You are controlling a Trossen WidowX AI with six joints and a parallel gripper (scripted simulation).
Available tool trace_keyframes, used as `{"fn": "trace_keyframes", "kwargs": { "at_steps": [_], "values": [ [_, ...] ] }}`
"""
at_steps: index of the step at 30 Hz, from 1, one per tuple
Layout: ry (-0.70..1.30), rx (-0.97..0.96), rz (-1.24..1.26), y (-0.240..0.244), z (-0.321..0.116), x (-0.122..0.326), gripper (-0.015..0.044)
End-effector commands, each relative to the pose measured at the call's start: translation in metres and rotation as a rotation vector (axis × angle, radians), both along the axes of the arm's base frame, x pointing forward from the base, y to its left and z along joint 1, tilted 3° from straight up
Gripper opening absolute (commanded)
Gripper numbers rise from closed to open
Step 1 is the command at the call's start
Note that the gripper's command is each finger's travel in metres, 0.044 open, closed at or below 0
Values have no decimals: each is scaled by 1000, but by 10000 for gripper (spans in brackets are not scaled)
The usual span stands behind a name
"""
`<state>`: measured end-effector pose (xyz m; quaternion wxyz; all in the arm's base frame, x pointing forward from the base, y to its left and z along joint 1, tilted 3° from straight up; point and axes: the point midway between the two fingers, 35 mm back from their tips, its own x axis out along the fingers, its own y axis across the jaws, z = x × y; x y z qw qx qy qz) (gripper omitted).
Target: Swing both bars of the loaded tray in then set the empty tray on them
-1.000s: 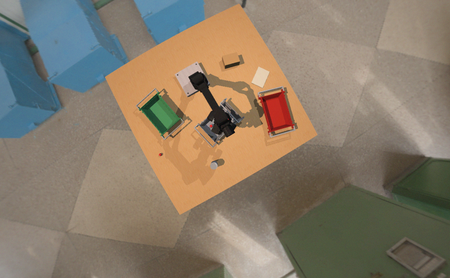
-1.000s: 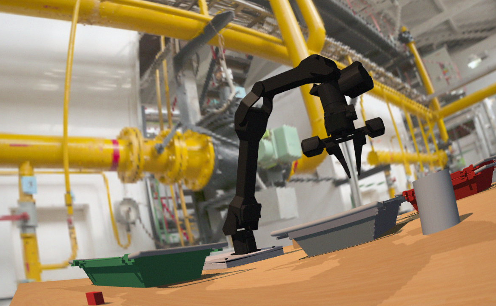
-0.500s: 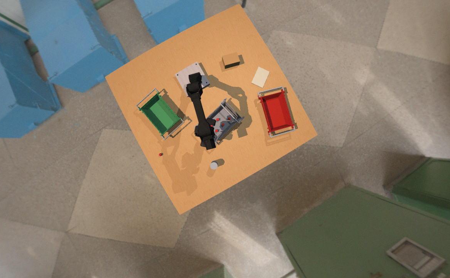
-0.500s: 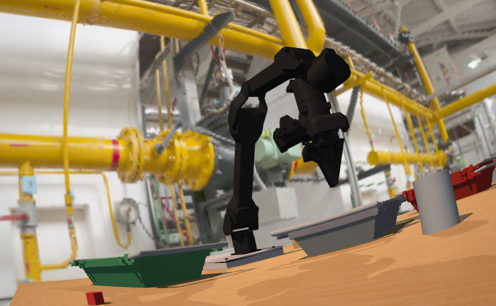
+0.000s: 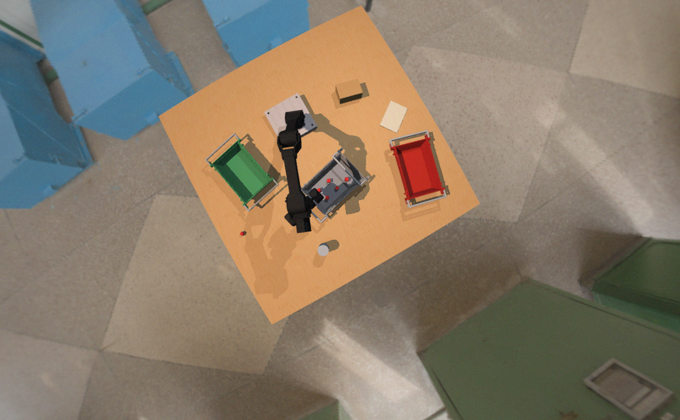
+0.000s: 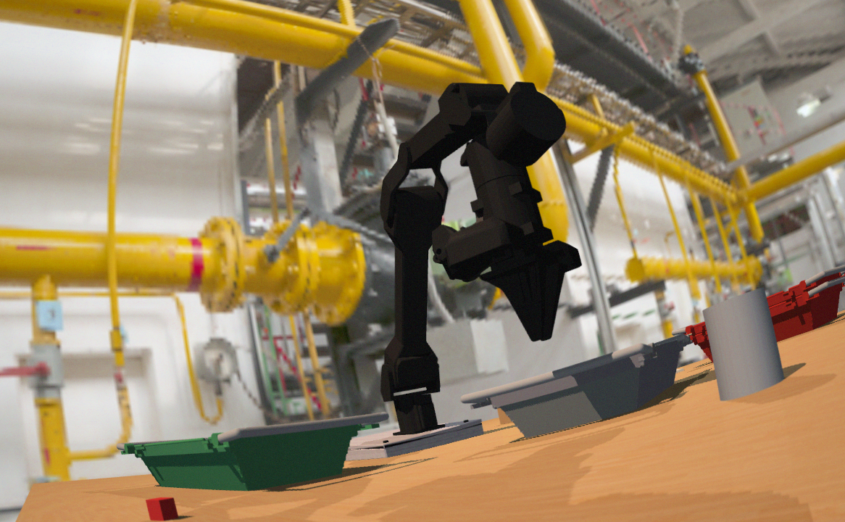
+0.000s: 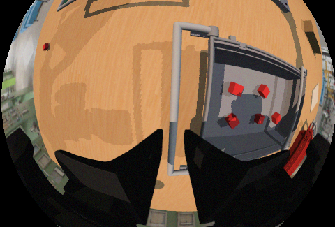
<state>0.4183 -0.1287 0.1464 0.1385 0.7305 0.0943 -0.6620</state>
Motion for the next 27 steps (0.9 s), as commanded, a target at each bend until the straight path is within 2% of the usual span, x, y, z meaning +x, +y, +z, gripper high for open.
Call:
{"fn": "trace_keyframes", "kwargs": {
  "at_steps": [1, 16, 22, 27],
  "values": [
    [7, 7, -6, 0, -11, 2, 87],
    [7, 7, -6, -2, -60, 5, 87],
    [7, 7, -6, -1, -59, 5, 87],
    [8, 9, -6, 12, -37, -1, 87]
  ]
}}
